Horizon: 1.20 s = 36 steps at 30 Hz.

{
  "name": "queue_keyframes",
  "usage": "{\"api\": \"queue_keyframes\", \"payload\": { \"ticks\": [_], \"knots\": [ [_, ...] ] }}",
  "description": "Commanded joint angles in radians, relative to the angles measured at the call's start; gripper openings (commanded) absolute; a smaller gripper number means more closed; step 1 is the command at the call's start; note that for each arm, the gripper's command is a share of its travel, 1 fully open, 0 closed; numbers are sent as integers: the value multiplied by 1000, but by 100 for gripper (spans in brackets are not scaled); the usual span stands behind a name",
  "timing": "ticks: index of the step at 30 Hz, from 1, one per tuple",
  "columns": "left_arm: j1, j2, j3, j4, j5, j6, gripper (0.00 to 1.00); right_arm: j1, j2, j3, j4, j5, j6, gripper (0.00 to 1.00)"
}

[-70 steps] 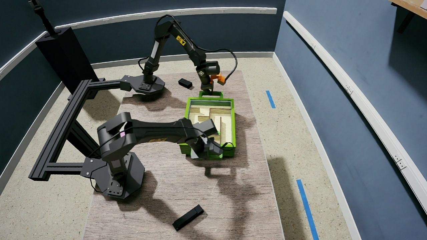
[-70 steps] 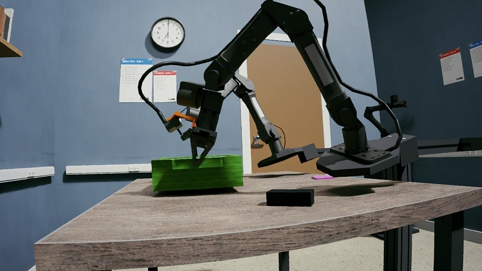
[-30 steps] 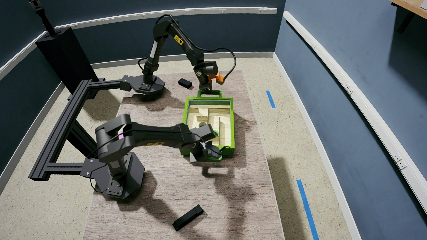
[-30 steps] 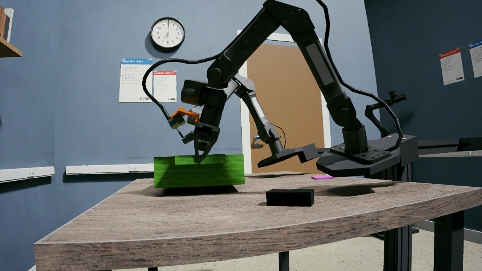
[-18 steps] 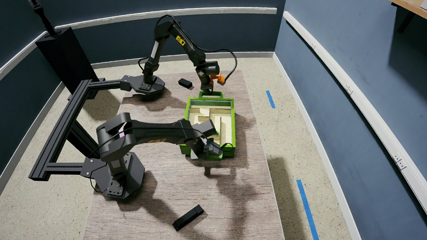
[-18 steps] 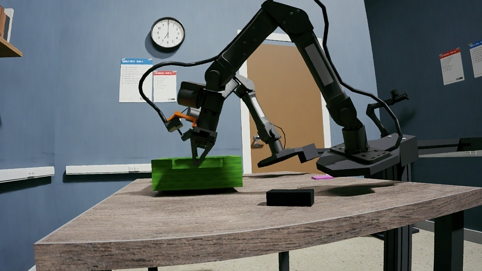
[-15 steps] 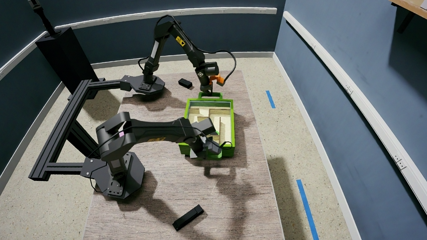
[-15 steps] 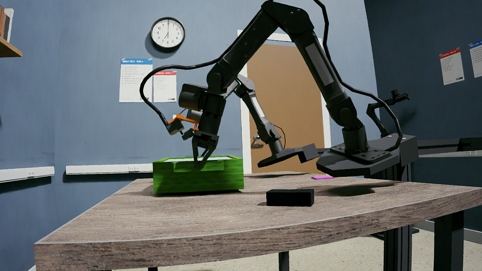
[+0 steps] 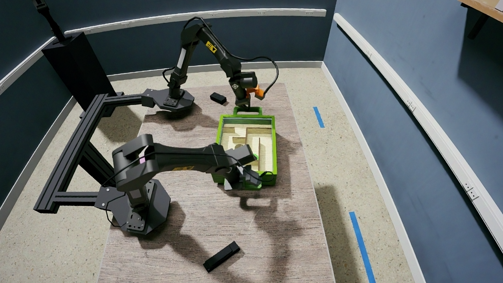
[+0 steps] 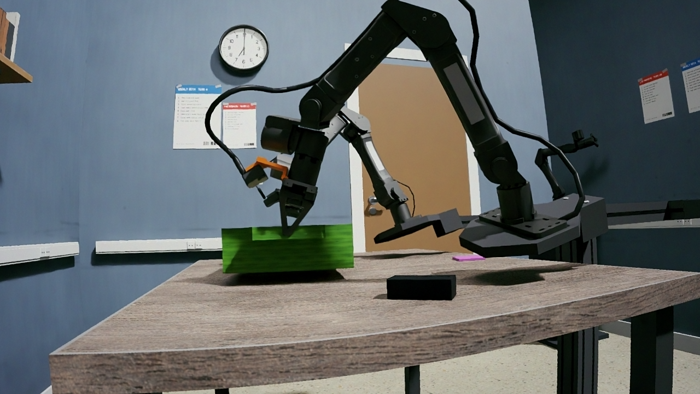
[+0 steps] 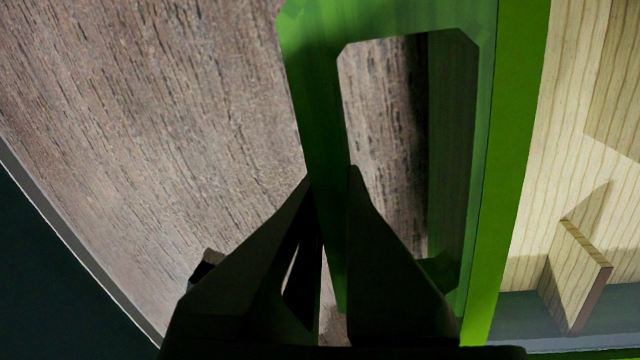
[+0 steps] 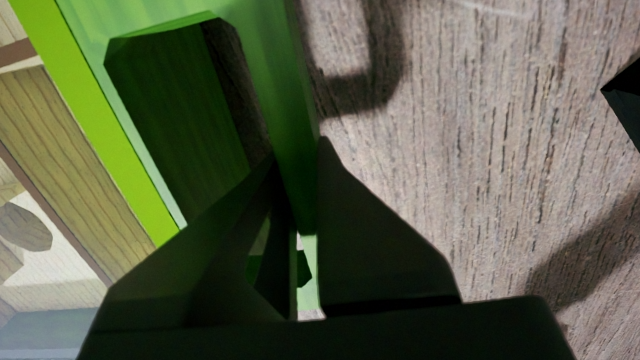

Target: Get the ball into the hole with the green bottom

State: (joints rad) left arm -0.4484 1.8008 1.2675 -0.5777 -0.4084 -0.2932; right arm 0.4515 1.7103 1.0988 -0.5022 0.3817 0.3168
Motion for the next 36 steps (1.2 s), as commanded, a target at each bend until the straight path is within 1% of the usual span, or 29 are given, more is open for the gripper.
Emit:
{"api": "queue_keyframes", "payload": {
  "ticks": [1, 2, 4, 5, 6, 7, 9, 11, 12, 13, 14, 15, 16, 17, 20, 21, 22, 23, 25, 26, 28, 29, 30, 31, 32, 33, 34, 35, 36],
  "knots": [
    [-38, -17, 85, -48, -68, -13, 0, -13, -31, 30, 99, -44, -25, 0],
    [-33, -31, 83, -18, -41, 2, 0, 5, -3, 37, 80, -13, -5, 0],
    [-31, -32, 89, -33, -29, 8, 0, 20, -3, 46, 56, 0, 10, 0],
    [-20, 18, 95, -32, -9, 9, 0, 19, 0, 54, 28, 4, 13, 0],
    [13, 15, 99, -29, 27, 17, 0, 25, 16, 67, -51, 27, 23, 0],
    [16, 2, 99, -17, 35, 21, 0, 31, 9, 77, -63, 35, 28, 0],
    [-3, -19, 106, -17, 5, 13, 0, 27, -13, 78, -7, 19, 22, 0],
    [-3, -19, 106, -17, 5, 13, 0, 27, -13, 78, -7, 19, 22, 0],
    [27, -19, 91, 9, 51, 30, 0, 38, -9, 96, -79, 55, 38, 0],
    [29, -29, 12, 69, 48, 39, 0, 50, -29, 84, -25, 77, 43, 0],
    [31, -31, 7, 78, 48, 40, 0, 54, -29, 83, -16, 81, 46, 0],
    [25, -28, 30, 56, 51, 37, 0, 54, -18, 90, -55, 73, 43, 0],
    [36, -33, 15, 72, 70, 43, 0, 61, -23, 97, -77, 91, 51, 0],
    [34, -45, -23, 120, 70, 50, 0, 71, -36, 87, -29, 112, 55, 0],
    [7, -50, -22, 106, 26, 37, 0, 71, -41, 74, 17, 82, 28, 0],
    [-1, -56, -29, 110, 0, 32, 0, 65, -40, 6, 67, 55, 12, 0],
    [-5, -62, -4, 96, -12, 22, 0, 66, -44, 4, 74, 39, 7, 0],
    [-3, -56, 20, 47, -3, 11, 0, 21, -42, 24, 52, 27, 6, 0],
    [-10, -64, -21, 109, -15, 26, 0, 55, -58, -12, 88, 54, 4, 0],
    [-12, -68, 15, 88, -4, 13, 0, 23, -48, 6, 66, 53, 8, 0],
    [-12, -68, 15, 88, -4, 13, 0, 23, -48, 6, 66, 53, 8, 0],
    [-20, -51, 31, 1, -32, -2, 0, 9, -48, 24, 70, -5, -7, 0],
    [-30, -72, 15, 63, -58, -5, 0, 6, -60, -43, 138, 0, -18, 0],
    [-33, -52, 53, -32, -54, -14, 0, -6, -43, -2, 91, -34, -16, 0],
    [-39, -5, 66, -56, -62, -18, 0, -15, -45, 14, 89, -48, -23, 0],
    [-33, -28, 68, -15, -33, -4, 0, 1, -49, 26, 72, -6, -9, 0],
    [-33, -42, 66, 2, -37, 2, 0, 10, -52, 23, 84, 1, -9, 0],
    [-36, 6, 93, -73, -50, -17, 0, -19, 8, 36, 68, -47, -15, 0],
    [-26, 2, 97, -47, 6, 7, 0, 17, 11, 48, -18, 7, 14, 0]
  ]
}}
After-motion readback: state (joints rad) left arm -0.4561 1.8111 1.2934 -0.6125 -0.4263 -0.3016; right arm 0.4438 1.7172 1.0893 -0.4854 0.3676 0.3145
